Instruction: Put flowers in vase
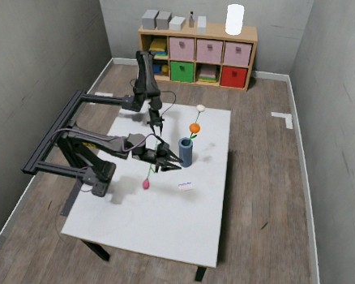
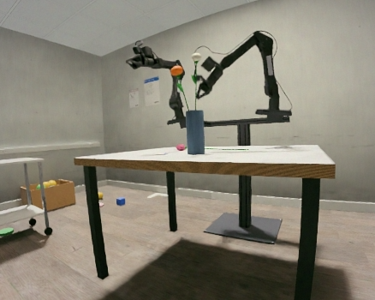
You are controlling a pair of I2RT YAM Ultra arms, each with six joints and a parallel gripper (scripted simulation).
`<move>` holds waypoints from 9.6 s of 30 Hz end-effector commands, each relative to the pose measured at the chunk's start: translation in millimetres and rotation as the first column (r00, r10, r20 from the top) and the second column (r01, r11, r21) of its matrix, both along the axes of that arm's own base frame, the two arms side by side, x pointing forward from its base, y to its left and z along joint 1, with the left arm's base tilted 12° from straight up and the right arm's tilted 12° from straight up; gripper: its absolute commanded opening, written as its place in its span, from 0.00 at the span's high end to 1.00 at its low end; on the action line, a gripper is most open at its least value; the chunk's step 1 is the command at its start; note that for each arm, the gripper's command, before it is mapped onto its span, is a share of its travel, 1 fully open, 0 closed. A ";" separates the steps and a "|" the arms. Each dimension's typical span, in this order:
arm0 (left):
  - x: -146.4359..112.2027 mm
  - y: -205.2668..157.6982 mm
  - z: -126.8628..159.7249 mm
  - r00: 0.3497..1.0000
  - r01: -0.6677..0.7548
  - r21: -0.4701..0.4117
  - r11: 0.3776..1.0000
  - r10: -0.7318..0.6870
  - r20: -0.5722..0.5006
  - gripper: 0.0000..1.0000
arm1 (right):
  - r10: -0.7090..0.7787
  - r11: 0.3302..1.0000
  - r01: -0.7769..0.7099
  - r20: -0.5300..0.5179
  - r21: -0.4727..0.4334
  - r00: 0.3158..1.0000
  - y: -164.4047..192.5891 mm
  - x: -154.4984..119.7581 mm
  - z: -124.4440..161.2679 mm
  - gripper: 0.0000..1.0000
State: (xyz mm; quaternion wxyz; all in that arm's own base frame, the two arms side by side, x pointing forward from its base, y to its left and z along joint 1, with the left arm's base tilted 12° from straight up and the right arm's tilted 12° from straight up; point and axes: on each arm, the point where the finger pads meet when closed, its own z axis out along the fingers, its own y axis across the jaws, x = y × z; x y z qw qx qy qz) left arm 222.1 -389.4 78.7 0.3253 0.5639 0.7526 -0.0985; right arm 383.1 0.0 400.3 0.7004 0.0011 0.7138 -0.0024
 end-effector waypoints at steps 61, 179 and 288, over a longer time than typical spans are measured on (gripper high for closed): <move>-24.7 103.8 -239.9 0.971 0.217 0.643 0.735 -0.098 -0.216 0.70 | 0.005 1.000 -0.005 0.020 0.006 1.000 -0.7 0.3 6.7 0.70; -30.4 112.8 -271.5 0.967 0.233 0.654 0.720 -0.101 -0.234 1.00 | 0.005 1.000 -0.005 0.020 0.006 1.000 -0.7 0.3 6.7 0.70; -41.5 103.9 -192.2 0.968 0.225 0.642 0.733 -0.093 -0.233 1.00 | 0.005 1.000 -0.005 0.020 0.006 1.000 -0.7 0.3 6.7 0.70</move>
